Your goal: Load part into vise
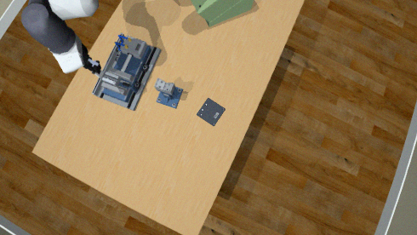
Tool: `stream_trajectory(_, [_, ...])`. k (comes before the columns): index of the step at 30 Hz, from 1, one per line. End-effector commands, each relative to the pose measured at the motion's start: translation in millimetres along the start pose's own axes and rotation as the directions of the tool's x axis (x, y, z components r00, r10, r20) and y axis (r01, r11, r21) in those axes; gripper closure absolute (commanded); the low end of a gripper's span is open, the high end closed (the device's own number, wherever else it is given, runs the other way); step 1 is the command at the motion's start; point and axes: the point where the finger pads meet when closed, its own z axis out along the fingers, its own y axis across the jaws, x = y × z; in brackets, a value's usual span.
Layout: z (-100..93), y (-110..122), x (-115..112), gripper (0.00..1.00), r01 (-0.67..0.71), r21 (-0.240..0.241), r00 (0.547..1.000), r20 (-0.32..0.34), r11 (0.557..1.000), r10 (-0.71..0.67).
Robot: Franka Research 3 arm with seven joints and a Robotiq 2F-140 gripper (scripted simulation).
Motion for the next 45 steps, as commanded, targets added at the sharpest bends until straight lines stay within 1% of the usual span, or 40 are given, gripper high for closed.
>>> stream_trajectory(1, [0.6,-2,1,1.00,0.004,0.002,1.000,-0.002,1.000,-0.004])
stream_trajectory(45, [0.6,-13,1,1.00,0.004,0.002,1.000,-0.002,1.000,-0.004])
